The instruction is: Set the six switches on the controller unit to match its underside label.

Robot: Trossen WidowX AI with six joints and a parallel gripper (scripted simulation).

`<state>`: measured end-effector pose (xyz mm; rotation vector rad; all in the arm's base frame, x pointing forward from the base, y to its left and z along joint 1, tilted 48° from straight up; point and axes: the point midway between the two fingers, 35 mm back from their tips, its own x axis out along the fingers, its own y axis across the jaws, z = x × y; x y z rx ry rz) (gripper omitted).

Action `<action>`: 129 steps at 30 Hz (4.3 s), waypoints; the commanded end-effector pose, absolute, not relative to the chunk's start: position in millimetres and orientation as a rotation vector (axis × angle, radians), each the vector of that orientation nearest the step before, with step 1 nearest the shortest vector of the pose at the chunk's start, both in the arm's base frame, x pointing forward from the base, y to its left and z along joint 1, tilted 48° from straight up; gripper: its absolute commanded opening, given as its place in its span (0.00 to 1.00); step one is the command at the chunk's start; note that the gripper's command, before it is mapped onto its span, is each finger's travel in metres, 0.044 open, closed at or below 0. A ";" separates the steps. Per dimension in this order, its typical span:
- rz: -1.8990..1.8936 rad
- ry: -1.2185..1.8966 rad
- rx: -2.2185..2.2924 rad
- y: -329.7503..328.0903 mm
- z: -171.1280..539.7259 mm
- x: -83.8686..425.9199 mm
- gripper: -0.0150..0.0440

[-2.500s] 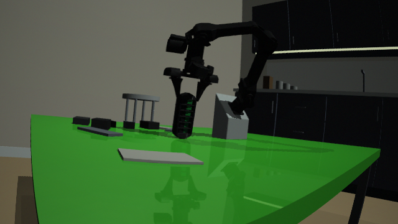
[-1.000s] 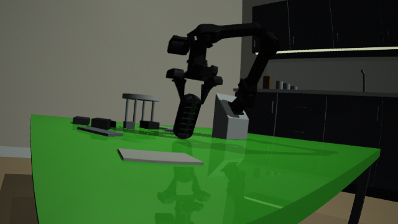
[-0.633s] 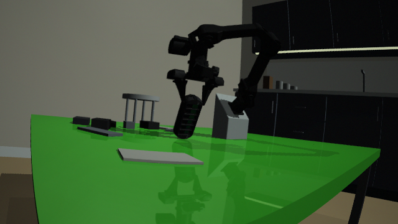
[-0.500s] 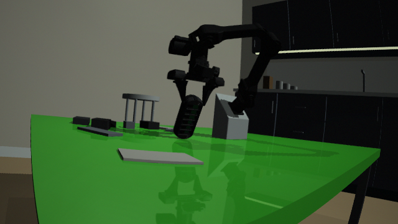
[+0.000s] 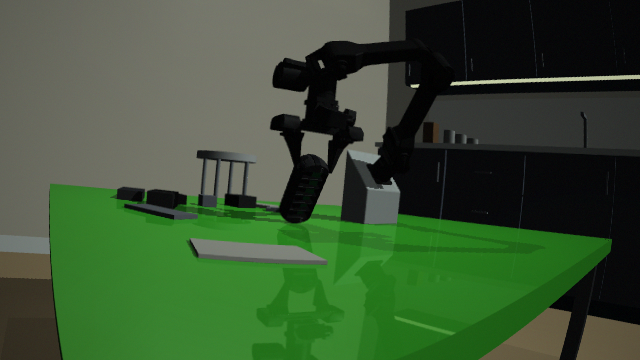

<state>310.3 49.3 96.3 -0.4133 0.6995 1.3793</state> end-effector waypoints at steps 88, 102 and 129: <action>1.386 0.704 -0.413 122.5 94.7 320.2 0.83; 1.386 0.703 -0.413 133.1 91.2 321.4 0.83; 1.386 0.703 -0.412 152.5 82.1 323.3 0.83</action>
